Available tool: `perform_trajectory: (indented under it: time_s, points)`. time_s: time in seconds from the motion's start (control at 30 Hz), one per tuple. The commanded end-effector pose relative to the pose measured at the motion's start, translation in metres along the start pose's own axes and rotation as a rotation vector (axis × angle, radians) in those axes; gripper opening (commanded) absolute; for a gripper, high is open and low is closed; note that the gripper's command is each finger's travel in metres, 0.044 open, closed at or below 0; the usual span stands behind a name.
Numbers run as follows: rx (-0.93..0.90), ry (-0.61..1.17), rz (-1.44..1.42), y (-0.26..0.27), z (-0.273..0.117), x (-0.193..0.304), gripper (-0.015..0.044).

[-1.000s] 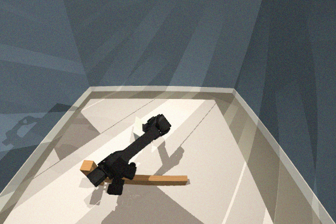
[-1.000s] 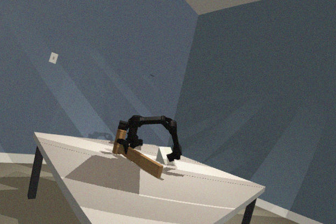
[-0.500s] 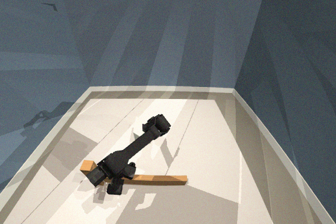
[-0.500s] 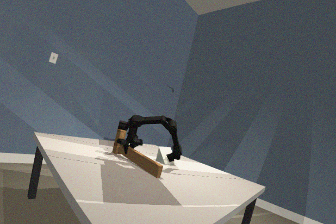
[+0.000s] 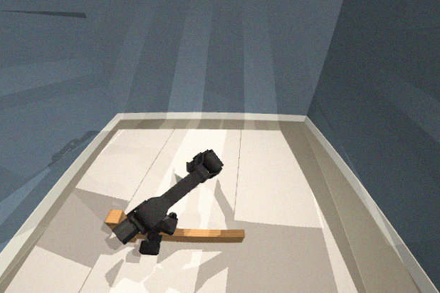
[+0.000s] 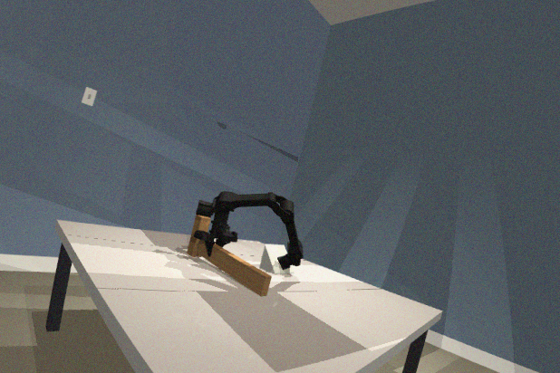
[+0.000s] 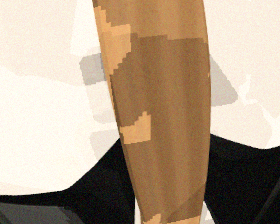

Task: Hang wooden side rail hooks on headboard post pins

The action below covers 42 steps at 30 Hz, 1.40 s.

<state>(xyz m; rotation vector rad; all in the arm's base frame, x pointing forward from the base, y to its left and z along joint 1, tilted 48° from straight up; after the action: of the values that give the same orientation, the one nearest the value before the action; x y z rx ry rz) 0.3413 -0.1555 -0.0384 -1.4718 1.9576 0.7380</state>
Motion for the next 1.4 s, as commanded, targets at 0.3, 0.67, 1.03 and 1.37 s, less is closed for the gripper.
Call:
perform_trajectory:
  time_s: [0.3, 0.67, 1.03, 1.37]
  points:
    - [0.017, 0.003, 0.001, -0.0004, -0.0058, 0.0046, 0.0]
    - [0.017, 0.003, 0.001, 0.0007, -0.0045, 0.006, 0.0]
    - [0.017, 0.003, 0.001, 0.0015, -0.0033, 0.0073, 0.0]
    - [0.018, 0.003, 0.001, 0.0006, -0.0037, 0.008, 0.0]
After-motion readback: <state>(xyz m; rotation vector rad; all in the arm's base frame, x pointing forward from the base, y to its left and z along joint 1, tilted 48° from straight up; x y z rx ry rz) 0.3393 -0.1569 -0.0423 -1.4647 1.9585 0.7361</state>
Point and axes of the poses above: the point midway between the two fingers, 35 mm back from their tips, its own z axis out along the fingers, its own y axis across the jaws, x = y × z, the point moved 1 cm from there along -z, back along the fingers, and after that the axes turned 6 degrees about z, right-handed, at the moved point
